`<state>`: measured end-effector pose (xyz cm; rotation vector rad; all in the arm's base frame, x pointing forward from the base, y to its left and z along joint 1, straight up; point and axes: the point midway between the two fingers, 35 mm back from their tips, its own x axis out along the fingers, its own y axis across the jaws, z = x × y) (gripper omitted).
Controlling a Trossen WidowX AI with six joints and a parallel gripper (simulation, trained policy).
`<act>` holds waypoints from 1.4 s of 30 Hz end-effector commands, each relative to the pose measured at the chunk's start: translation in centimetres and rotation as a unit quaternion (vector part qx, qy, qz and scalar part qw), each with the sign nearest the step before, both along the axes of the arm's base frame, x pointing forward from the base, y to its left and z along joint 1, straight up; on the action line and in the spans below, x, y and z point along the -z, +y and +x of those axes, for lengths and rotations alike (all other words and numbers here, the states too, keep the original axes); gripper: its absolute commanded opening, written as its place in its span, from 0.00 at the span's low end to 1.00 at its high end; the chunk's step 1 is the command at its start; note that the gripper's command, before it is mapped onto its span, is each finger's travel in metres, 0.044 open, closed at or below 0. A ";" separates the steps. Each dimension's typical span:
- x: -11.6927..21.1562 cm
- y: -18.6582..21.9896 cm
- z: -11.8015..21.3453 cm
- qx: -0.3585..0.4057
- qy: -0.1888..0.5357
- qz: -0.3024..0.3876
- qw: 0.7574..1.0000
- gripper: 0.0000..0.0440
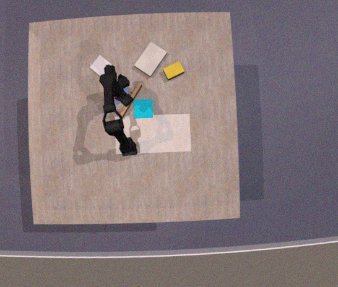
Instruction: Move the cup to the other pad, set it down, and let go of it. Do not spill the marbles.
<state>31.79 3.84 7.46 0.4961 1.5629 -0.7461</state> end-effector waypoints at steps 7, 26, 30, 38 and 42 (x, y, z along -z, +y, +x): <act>-2.7 -0.8 -0.8 0.031 -0.013 0.005 0.999 0.00; -6.5 -4.9 -1.3 0.099 -0.066 0.011 0.993 0.00; -6.7 -6.0 -1.5 0.111 -0.076 0.011 0.991 0.00; -6.6 -7.9 -2.0 0.133 -0.093 0.009 0.987 0.00; -6.3 -8.8 -2.3 0.143 -0.101 0.008 0.984 0.00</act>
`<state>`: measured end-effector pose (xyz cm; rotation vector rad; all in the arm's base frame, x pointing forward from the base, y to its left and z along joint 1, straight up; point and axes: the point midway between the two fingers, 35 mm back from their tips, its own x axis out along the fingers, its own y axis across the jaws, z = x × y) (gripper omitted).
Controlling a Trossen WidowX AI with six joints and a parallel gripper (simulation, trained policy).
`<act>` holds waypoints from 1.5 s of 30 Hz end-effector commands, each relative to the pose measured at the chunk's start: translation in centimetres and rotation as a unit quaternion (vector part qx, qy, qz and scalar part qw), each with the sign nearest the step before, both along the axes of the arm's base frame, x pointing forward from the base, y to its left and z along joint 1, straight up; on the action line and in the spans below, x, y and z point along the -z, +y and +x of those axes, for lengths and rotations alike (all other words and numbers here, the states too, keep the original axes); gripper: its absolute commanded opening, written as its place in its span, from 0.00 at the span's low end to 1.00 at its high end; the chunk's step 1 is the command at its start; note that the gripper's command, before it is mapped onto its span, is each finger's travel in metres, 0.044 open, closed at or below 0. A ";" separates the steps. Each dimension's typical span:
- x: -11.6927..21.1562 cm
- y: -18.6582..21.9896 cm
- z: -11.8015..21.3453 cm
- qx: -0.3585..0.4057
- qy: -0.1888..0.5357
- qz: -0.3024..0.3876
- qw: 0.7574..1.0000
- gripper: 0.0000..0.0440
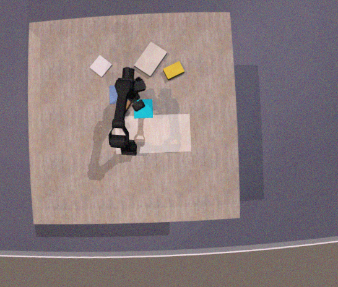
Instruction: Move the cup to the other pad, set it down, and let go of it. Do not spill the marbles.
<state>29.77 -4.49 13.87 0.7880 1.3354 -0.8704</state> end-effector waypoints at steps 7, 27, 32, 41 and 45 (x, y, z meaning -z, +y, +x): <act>0.8 -1.9 -0.9 0.021 -0.015 -0.004 1.000 0.00; 4.6 -4.0 -3.5 0.057 -0.028 -0.009 0.998 0.00; 5.8 -4.1 -4.3 0.063 -0.026 -0.009 0.998 0.00; 7.5 -4.3 -5.8 0.078 -0.023 -0.012 0.997 0.05; 7.6 -4.7 -5.8 0.084 -0.036 -0.015 0.996 0.14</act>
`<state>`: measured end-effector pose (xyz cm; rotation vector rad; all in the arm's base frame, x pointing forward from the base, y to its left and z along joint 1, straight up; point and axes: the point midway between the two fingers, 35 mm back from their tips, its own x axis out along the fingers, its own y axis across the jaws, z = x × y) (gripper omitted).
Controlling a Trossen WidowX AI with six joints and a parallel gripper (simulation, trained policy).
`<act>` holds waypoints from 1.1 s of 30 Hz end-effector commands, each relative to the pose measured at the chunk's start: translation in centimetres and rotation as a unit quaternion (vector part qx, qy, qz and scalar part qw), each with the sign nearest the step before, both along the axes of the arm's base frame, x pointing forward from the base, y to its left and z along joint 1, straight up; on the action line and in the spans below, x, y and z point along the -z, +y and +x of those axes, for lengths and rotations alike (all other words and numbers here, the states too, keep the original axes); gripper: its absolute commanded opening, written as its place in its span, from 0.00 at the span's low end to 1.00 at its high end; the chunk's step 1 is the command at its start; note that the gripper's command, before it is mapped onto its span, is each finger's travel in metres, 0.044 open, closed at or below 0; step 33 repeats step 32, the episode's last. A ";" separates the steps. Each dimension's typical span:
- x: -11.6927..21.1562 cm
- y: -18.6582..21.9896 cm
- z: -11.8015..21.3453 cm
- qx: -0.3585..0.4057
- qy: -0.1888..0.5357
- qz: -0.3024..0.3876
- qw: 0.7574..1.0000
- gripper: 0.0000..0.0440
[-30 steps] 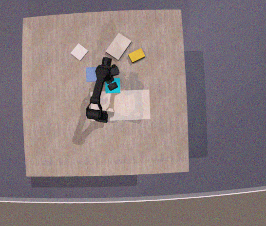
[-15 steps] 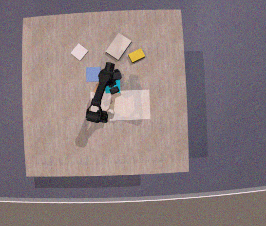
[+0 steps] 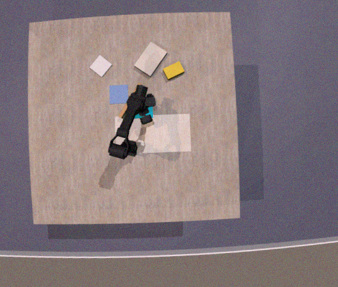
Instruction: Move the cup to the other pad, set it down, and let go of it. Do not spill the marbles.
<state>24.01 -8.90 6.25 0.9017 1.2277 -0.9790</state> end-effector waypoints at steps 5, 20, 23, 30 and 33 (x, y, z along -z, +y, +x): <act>-0.5 -0.6 0.2 0.012 -0.037 -0.006 0.999 0.33; -2.2 -0.6 -0.3 0.007 -0.094 -0.008 0.995 0.44; -2.7 -0.6 -0.4 0.007 -0.105 -0.009 0.994 0.48; -3.9 -0.8 -0.8 0.012 -0.129 -0.014 0.991 0.59; -4.4 -0.9 -0.9 0.013 -0.136 -0.016 0.991 0.62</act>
